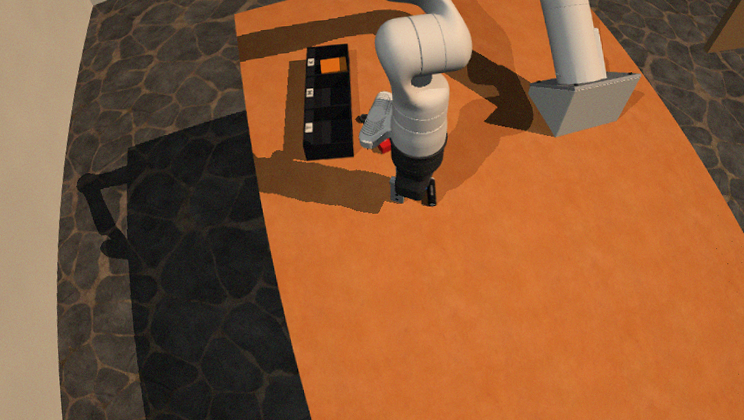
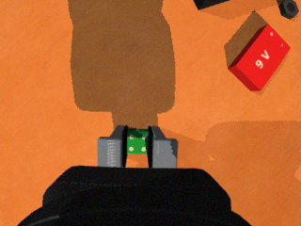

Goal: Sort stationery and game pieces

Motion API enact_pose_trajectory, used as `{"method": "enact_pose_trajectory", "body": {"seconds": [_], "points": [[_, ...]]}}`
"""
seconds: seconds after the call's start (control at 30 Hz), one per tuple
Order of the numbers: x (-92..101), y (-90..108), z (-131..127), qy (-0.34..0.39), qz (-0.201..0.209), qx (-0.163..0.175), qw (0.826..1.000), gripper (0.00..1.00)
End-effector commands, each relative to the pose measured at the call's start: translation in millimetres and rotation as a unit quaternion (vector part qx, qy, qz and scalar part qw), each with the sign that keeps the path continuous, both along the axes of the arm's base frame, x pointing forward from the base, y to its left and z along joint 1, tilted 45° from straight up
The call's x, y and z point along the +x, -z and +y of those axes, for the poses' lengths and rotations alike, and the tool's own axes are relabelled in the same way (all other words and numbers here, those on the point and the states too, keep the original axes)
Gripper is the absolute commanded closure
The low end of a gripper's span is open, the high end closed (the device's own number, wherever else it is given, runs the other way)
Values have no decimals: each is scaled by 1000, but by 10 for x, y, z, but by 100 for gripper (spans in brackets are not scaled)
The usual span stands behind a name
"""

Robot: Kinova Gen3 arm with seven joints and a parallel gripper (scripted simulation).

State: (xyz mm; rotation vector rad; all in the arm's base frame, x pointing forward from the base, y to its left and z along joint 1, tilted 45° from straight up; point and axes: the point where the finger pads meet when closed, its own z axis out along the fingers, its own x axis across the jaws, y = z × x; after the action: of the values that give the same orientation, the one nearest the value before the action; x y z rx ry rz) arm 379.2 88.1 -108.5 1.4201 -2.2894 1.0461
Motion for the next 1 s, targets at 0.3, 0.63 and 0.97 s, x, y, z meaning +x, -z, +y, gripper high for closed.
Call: {"method": "enact_pose_trajectory", "body": {"seconds": [0.3,0.63,0.97], "points": [[-33,-168,170,-1,0,1,1000,66],[-75,-358,353,-1,0,1,1000,66],[-90,-429,422,-1,0,1,1000,66]]}}
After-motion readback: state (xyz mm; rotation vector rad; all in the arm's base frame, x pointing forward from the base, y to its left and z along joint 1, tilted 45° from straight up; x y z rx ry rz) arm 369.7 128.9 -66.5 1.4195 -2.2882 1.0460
